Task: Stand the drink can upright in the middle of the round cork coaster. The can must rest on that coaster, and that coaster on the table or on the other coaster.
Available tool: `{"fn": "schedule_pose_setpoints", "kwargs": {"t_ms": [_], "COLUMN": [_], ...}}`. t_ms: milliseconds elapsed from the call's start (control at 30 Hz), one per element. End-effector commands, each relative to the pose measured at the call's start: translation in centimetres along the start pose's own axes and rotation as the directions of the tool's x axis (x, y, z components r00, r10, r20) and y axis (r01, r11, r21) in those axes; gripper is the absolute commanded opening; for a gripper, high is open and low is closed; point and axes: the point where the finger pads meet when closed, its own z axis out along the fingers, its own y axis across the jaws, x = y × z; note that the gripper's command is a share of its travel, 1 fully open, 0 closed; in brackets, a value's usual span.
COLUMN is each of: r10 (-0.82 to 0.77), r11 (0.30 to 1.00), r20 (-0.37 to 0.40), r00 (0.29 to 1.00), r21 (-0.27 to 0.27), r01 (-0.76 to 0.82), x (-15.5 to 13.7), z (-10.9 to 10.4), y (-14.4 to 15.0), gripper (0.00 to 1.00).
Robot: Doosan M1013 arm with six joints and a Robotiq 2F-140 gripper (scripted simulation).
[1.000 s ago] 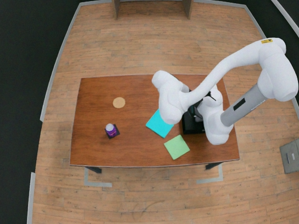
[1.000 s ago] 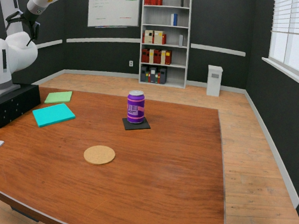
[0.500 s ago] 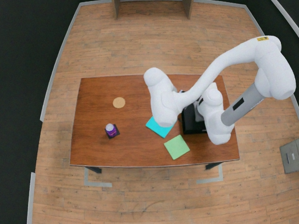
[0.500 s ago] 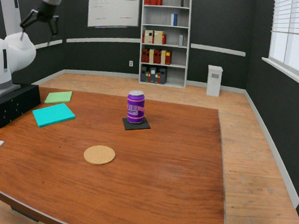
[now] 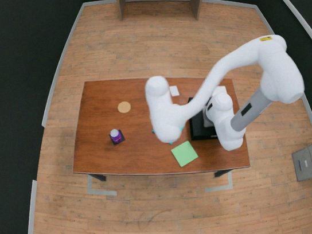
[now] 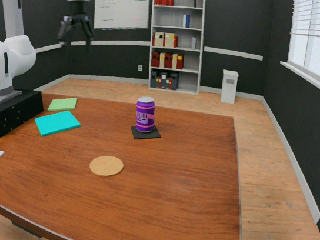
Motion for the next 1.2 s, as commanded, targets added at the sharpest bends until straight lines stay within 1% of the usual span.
{"fn": "schedule_pose_setpoints", "kwargs": {"t_ms": [0,100,167,200,233,533,800,833,867,967,1000,1033,1167], "r10": [-0.020,-0.020,-0.020,-0.020,-0.020,-0.020,-0.019,-0.020,-0.019,-0.020,-0.020,-0.020,-0.019], "r11": [1.000,1.000,1.000,1.000,1.000,1.000,1.000,1.000,1.000,1.000,1.000,1.000,1.000], "r20": [0.022,0.022,0.022,0.022,0.022,0.013,0.017,0.016,0.011,0.008,0.008,0.008,0.008], "r00": [1.000,1.000,1.000,1.000,1.000,1.000,1.000,1.000,1.000,1.000,1.000,1.000,1.000], "r21": [-0.008,-0.008,-0.008,-0.008,-0.008,-0.005,-0.007,-0.010,-0.013,-0.018,-0.018,-0.018,-0.018], "r01": [0.021,0.021,0.021,0.021,0.020,0.020,0.019,0.020,0.019,0.020,0.020,0.020,0.019], "x": [-6.6,-11.1,-11.1,-14.8,-15.8,-29.4,-29.5,-29.4,-29.1,-29.1,-29.1,-29.0,-29.0], "z": [2.0,3.4,3.4,4.7,5.1,9.1,9.2,10.1,11.7,17.4,18.7,19.3,19.4], "y": [1.2,2.1,2.1,2.8,3.0,5.4,5.6,5.6,5.7,5.9,5.9,5.9,5.9], "gripper": [1.00,1.00,1.00,1.00,1.00,1.00,1.00,1.00,1.00,1.00,1.00,1.00,1.00]}}
